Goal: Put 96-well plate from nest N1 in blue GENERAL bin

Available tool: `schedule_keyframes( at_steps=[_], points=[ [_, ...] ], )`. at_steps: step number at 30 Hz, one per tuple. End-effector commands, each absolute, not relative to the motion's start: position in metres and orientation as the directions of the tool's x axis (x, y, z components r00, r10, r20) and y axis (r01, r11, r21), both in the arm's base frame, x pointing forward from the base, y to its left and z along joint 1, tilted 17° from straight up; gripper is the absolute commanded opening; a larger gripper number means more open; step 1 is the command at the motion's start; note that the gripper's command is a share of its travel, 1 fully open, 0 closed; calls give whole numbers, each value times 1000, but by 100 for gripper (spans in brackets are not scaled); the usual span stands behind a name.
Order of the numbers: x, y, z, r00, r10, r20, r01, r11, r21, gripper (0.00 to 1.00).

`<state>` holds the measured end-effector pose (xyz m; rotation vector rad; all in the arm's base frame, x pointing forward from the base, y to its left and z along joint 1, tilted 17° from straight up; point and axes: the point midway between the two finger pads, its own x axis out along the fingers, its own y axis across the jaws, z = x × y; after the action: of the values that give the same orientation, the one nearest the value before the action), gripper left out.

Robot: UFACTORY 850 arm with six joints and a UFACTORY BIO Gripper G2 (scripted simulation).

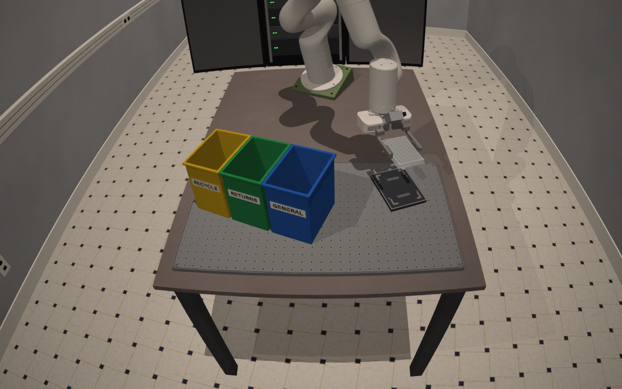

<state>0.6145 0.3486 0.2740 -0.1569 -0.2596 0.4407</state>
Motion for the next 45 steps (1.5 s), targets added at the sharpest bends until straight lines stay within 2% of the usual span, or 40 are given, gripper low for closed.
schedule_keyframes(
  at_steps=[1,45],
  points=[
    [612,350,284,872,440,215,-400,893,-205,0],
    [596,355,339,872,440,215,-400,893,-205,0]
  ],
)
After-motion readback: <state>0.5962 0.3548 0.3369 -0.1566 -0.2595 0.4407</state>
